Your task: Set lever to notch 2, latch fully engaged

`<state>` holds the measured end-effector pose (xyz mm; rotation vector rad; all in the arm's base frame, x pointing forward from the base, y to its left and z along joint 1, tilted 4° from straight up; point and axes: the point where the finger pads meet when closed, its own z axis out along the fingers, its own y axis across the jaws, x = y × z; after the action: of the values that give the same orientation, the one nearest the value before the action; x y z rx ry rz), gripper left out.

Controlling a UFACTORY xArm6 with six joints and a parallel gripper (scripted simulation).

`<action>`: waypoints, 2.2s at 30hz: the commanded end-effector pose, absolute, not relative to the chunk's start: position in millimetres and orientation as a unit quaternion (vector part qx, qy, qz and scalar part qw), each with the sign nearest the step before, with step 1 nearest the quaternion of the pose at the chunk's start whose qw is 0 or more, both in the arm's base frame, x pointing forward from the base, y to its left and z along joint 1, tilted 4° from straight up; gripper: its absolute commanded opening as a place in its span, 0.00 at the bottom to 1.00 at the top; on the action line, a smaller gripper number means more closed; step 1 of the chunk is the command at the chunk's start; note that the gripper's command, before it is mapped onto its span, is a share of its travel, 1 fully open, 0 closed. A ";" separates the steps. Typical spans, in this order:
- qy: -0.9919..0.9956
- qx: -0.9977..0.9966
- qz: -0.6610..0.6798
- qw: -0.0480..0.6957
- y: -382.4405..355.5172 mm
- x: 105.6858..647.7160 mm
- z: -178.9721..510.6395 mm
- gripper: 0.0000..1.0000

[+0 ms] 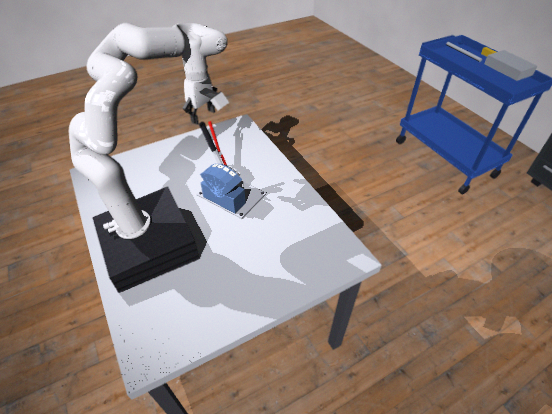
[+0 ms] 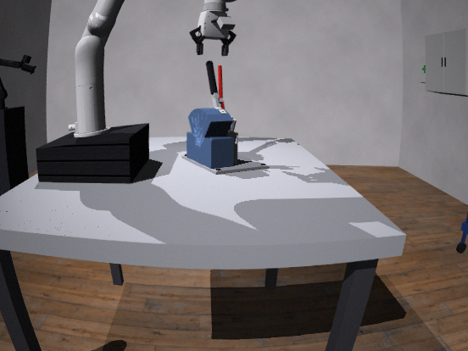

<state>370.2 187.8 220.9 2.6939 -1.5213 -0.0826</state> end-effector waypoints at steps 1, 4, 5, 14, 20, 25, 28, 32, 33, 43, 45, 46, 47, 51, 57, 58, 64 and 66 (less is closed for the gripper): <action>-0.491 0.870 -0.026 0.022 188.0 370.7 221.7 0.99; -0.491 0.870 -0.026 0.022 188.0 370.7 221.6 0.99; -0.491 0.870 -0.026 0.022 188.0 370.7 221.6 0.99; -0.491 0.870 -0.026 0.022 188.0 370.7 221.6 0.99; -0.491 0.870 -0.026 0.022 188.1 370.7 221.6 0.99; -0.491 0.870 -0.026 0.022 188.2 371.0 221.6 0.99; -0.491 0.870 -0.026 0.022 188.2 371.0 221.6 0.99; -0.491 0.870 -0.026 0.022 188.3 371.1 221.6 0.99; -0.491 0.870 -0.026 0.022 188.3 371.1 221.6 0.99; -0.491 0.870 -0.026 0.022 188.3 371.1 221.6 0.99; -0.491 0.870 -0.026 0.022 188.3 371.1 221.6 0.99; -0.491 0.870 -0.026 0.022 188.3 371.1 221.6 0.99; -0.491 0.870 -0.026 0.022 188.3 371.1 221.6 0.99; -0.491 0.870 -0.026 0.022 188.3 371.1 221.4 0.99; -0.491 0.870 -0.026 0.022 188.2 371.0 219.3 0.99; -0.491 0.870 -0.026 0.022 188.2 370.9 218.6 0.99; -0.491 0.870 -0.026 0.022 188.2 370.7 214.9 0.99; -0.491 0.870 -0.026 0.022 188.2 370.5 212.5 0.99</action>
<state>370.2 188.0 214.2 2.6942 -1.5215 -0.0823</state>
